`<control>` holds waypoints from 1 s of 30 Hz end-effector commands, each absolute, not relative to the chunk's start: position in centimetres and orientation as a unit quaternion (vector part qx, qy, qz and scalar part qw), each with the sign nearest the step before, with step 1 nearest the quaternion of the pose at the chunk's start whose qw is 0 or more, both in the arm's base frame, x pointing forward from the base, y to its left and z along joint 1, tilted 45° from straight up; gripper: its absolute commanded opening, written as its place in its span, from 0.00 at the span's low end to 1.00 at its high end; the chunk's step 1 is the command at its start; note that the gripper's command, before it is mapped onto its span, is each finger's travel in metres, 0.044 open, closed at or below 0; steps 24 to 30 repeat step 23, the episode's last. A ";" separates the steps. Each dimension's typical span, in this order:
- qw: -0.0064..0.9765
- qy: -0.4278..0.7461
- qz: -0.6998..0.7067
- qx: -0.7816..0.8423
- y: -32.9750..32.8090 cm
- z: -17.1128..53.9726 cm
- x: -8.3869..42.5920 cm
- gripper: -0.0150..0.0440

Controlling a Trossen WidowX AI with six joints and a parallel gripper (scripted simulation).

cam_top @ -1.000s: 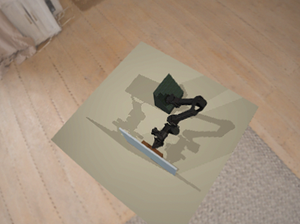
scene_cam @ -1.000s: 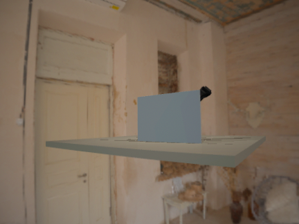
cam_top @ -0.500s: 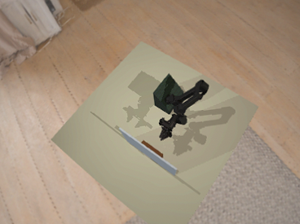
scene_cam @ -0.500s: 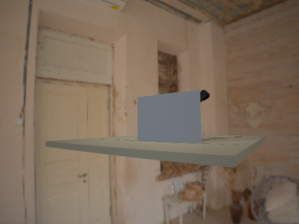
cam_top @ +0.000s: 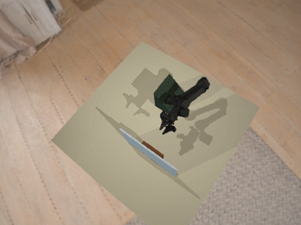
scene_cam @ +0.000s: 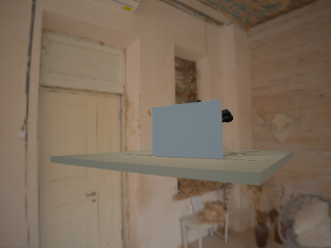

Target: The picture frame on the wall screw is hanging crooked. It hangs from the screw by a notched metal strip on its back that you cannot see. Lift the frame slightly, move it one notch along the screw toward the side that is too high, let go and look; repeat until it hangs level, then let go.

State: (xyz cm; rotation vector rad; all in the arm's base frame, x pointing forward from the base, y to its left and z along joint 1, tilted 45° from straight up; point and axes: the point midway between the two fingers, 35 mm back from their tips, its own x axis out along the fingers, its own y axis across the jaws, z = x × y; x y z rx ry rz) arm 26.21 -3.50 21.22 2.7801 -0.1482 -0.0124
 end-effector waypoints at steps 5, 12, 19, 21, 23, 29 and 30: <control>0.163 -0.047 -0.007 0.985 -3.6 21.1 25.9 0.69; 0.163 -0.047 -0.007 0.985 -3.6 21.1 25.9 0.69; 0.163 -0.047 -0.007 0.985 -3.6 21.1 25.9 0.69; 0.163 -0.047 -0.007 0.985 -3.6 21.1 25.9 0.69; 0.163 -0.047 -0.007 0.985 -3.6 21.1 25.9 0.69; 0.163 -0.047 -0.007 0.985 -3.6 21.1 25.9 0.69; 0.163 -0.047 -0.007 0.985 -3.6 21.1 25.9 0.69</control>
